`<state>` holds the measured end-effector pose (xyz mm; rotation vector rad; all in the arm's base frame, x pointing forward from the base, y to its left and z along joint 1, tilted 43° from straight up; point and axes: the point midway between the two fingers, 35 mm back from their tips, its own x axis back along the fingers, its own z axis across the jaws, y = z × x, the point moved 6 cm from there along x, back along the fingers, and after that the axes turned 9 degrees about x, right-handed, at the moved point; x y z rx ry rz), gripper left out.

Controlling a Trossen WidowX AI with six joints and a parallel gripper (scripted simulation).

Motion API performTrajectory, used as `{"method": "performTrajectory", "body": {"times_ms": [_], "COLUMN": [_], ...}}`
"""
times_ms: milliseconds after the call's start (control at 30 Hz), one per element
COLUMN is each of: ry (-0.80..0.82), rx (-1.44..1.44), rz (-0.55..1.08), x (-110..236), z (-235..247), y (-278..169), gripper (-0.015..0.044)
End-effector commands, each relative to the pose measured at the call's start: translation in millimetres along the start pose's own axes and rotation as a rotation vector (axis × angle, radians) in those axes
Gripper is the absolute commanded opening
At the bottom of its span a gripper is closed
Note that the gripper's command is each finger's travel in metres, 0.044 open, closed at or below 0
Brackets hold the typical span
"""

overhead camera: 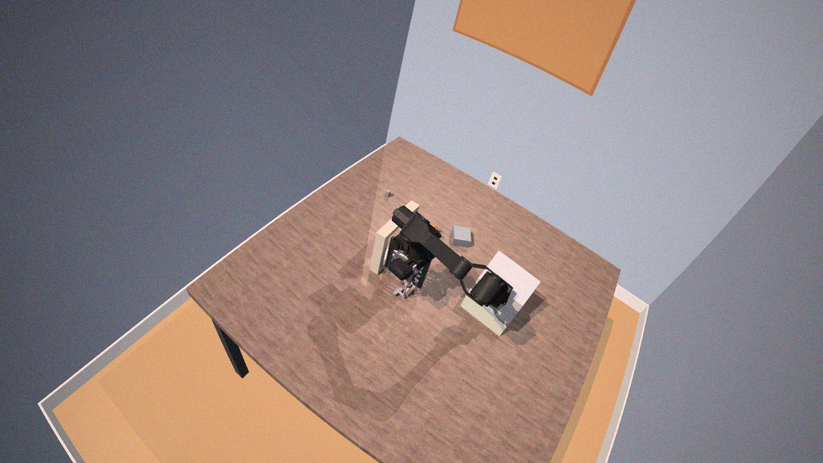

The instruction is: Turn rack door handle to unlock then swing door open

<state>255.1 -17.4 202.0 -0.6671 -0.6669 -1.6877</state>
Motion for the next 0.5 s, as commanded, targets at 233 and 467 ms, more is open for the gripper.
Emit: {"method": "performTrajectory", "body": {"times_ms": [233,467], "ry": [-0.004,-0.005], "rx": [0.008,0.009], "rz": [-0.002,-0.002], "x": [16.5,26.4], "z": [-0.1,-0.2], "y": [2.1,2.1], "gripper": [0.0285,0.0285]}}
